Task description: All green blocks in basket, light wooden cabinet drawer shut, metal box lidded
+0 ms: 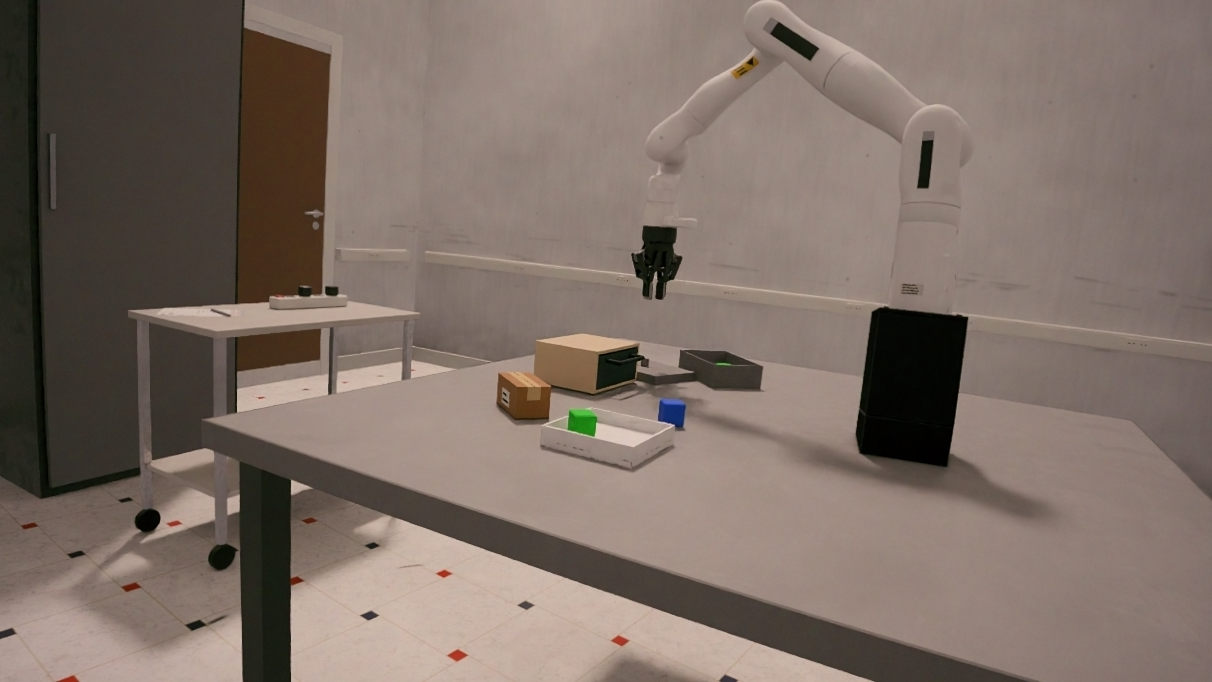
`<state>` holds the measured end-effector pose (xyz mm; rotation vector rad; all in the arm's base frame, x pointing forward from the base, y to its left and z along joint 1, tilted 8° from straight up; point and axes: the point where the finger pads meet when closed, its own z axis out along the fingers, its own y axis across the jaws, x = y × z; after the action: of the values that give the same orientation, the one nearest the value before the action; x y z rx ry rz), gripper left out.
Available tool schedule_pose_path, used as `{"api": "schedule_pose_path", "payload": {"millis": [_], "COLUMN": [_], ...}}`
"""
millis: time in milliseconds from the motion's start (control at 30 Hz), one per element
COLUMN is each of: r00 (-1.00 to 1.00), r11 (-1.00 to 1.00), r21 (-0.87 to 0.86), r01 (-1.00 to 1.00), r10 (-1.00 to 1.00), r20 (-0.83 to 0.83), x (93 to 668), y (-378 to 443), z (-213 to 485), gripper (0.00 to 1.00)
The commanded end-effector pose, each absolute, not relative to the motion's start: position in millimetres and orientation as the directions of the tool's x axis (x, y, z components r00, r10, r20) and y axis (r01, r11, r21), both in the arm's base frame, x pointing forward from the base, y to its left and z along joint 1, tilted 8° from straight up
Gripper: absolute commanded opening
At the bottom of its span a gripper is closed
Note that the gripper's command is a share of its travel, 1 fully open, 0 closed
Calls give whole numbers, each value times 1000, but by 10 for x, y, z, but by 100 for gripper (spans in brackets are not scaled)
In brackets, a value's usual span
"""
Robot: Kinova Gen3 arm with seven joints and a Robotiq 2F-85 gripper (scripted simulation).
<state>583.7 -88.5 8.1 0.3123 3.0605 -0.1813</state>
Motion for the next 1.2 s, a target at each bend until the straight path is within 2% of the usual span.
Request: {"api": "schedule_pose_path", "payload": {"millis": [0,333,667,767,967,1167], "r00": [-962,-865,-546,-501,-210,79], "r11": [957,862,546,502,213,-74], "r21": [-105,-83,-34,-28,11,49], "r01": [269,500,837,864,977,996], "r10": [262,493,830,857,970,990], "r20": [-79,-95,-116,-117,-120,-113], "x": [5793,5596,5227,5186,4939,4710], "y": [-925,-1069,-1306,-1330,-1463,-1572], "z": [89,77,71,72,79,91], "gripper": [40,40,40,40,40,40]}}
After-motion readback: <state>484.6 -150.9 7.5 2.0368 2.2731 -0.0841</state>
